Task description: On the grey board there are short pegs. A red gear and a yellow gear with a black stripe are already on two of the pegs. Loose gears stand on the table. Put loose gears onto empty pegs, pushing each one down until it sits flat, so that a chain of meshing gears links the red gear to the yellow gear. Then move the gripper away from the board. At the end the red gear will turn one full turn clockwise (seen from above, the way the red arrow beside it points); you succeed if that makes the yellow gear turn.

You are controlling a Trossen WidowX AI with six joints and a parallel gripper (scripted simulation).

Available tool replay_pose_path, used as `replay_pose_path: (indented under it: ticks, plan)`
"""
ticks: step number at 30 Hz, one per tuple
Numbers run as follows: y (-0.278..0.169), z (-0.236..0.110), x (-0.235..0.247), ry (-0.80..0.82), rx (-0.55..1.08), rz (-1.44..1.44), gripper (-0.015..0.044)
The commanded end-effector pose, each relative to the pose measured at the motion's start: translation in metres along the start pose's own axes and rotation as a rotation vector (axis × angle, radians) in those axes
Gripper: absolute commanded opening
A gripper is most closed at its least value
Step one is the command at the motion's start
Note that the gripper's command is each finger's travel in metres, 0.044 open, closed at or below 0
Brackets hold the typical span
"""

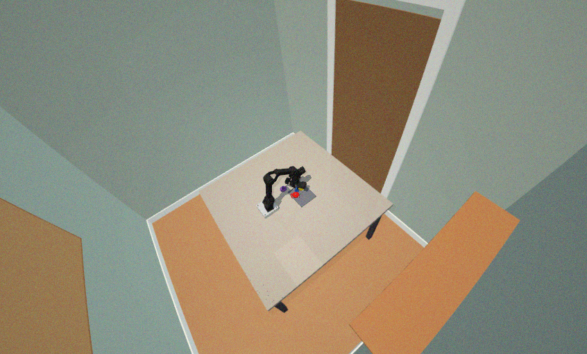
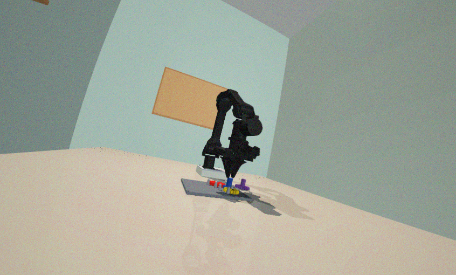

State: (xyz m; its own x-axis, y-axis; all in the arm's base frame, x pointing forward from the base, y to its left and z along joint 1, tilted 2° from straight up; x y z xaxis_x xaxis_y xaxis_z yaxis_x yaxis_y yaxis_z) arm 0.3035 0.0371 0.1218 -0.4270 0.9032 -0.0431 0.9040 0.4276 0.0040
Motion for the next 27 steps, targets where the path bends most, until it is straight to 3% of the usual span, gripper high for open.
replay_pose_path:
  ticks: [1,7,8,12,18,27]
  plan:
    - [0.001,-0.015,0.000,-0.003,-0.008,-0.007,0.0140]
    - [0.000,-0.042,0.000,-0.003,-0.008,-0.007,0.0140]
    - [0.001,-0.036,0.000,-0.002,-0.008,-0.004,0.0166]
    - [-0.003,-0.081,0.001,-0.002,-0.008,-0.004,0.0271]
    - [-0.004,-0.084,0.001,-0.002,-0.008,-0.004,0.0429]
    - [-0.004,-0.084,0.001,-0.002,-0.008,-0.004,0.0440]
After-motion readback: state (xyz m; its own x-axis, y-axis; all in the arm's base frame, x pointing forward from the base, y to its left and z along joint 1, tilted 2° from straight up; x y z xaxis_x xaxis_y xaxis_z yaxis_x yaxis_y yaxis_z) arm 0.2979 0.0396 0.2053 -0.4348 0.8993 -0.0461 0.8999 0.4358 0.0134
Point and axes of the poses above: the point midway between the two fingers, 35 mm back from their tips, its own z axis out along the fingers, its own x axis across the jaws, y = z × x, the point moved 7 cm from there along -z, back along the fingers, and after that the axes turned 11 degrees about z, right-handed, at the moved point
